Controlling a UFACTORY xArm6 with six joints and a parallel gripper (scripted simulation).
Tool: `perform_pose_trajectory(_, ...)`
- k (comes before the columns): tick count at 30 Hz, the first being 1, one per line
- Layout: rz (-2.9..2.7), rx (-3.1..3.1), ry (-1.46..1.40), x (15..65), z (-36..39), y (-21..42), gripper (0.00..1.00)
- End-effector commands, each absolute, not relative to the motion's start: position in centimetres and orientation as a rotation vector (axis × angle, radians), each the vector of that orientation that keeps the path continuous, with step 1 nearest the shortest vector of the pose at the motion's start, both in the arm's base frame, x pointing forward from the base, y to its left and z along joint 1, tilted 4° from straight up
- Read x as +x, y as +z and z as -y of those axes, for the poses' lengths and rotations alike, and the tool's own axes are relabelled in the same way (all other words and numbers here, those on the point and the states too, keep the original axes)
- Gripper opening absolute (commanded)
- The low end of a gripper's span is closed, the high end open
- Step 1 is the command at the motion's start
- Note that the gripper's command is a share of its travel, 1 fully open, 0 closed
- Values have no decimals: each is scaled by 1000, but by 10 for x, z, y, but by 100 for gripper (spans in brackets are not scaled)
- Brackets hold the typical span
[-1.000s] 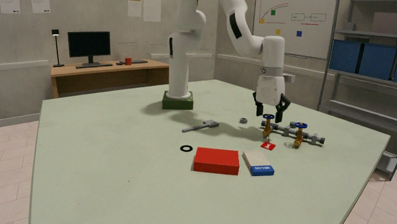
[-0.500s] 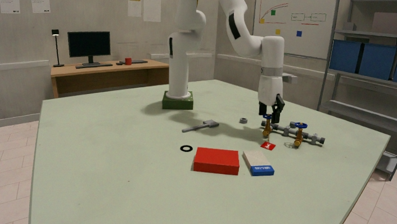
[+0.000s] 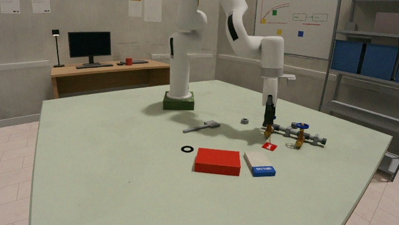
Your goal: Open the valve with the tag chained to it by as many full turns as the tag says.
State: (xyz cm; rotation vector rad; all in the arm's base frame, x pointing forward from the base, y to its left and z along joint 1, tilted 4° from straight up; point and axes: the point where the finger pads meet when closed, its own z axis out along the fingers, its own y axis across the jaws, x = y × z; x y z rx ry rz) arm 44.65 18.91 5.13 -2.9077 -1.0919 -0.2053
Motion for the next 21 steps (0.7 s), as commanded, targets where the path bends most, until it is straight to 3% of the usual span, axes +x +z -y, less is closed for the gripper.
perform_pose_trajectory(1,677,-3037,-216,448,-190,53,100)
perform_pose_trajectory(21,-558,-2957,-180,448,-190,53,100)
